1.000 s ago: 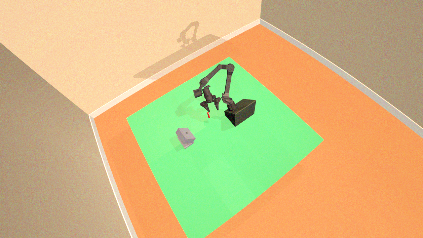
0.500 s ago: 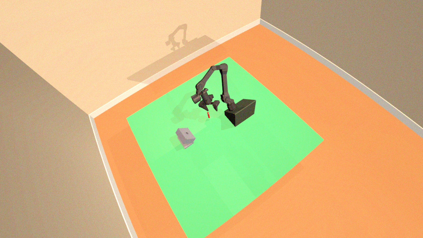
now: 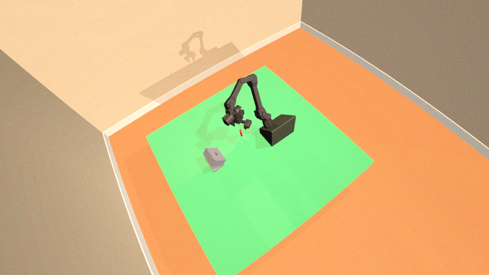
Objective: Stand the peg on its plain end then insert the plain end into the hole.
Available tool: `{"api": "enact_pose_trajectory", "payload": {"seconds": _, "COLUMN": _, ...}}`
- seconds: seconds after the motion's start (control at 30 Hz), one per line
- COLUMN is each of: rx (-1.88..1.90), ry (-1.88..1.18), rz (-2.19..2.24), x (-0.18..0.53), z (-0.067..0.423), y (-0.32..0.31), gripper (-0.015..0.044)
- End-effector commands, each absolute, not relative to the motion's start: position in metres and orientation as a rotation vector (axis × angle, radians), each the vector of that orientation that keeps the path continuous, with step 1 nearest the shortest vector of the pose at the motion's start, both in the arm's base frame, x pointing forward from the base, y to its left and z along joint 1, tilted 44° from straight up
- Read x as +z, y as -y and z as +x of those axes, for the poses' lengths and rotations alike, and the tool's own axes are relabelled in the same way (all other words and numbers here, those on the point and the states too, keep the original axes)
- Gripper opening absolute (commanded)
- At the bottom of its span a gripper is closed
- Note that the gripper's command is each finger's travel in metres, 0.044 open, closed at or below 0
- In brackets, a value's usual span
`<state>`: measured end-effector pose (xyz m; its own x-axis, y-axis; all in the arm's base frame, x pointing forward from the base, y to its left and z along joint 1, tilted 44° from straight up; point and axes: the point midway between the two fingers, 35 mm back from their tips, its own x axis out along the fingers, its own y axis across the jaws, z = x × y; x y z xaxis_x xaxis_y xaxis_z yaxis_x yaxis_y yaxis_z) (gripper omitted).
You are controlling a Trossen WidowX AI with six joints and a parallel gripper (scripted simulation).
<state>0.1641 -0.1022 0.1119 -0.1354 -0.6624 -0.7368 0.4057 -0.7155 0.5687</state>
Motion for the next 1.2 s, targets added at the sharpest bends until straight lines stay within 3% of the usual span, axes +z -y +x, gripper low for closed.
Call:
{"api": "enact_pose_trajectory", "payload": {"seconds": 0.0, "rx": -1.906, "ry": 0.326, "rz": 1.413, "x": 0.1143, "z": 0.1671, "y": 0.1029, "gripper": 0.044}}
{"api": "enact_pose_trajectory", "payload": {"seconds": 1.17, "rx": -1.754, "ry": -0.352, "rz": 0.909, "x": 0.1109, "z": 0.1666, "y": 0.106, "gripper": 0.044}}
